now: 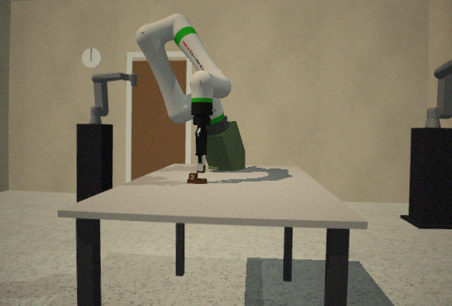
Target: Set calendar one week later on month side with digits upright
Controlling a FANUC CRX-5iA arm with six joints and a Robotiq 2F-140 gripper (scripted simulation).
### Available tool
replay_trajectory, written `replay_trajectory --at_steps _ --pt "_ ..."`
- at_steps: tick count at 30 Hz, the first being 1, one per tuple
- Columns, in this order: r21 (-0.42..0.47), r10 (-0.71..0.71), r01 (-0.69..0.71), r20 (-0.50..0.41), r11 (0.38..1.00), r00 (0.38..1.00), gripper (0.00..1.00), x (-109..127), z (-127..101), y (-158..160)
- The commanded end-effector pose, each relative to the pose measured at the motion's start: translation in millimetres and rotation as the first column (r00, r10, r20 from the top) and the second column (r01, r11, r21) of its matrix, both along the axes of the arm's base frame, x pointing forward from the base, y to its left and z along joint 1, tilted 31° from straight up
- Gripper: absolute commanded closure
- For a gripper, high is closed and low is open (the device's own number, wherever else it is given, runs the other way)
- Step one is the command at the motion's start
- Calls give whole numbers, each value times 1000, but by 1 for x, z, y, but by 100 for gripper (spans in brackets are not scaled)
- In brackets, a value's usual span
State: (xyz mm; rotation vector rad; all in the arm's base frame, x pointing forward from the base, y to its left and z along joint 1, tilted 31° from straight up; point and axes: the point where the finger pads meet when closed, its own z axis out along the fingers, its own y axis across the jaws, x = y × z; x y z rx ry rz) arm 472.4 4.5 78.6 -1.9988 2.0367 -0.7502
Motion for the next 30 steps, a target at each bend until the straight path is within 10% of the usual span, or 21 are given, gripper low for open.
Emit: replay_trajectory --at_steps 1,30 --pt "0 0 0 0 1000 1000 83 0 0 0" --pt "0 0 0 0 1000 1000 83 4 -8 -2"
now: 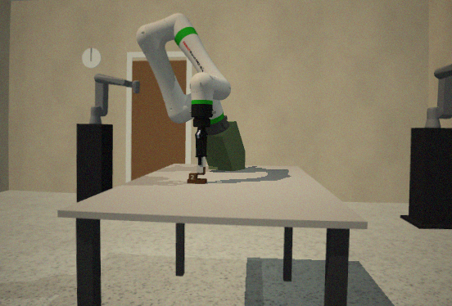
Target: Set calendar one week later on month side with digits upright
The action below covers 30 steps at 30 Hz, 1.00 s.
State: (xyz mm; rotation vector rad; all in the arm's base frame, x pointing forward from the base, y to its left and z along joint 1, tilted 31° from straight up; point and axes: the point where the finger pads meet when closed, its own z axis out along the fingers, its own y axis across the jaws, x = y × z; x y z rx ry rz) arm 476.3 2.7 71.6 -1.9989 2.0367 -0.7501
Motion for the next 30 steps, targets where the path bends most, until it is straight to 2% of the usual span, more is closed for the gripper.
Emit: replay_trajectory --at_steps 1,30 --pt "0 0 0 0 1000 1000 83 1 -1 0" --pt "0 0 0 0 1000 1000 83 8 -15 -4"
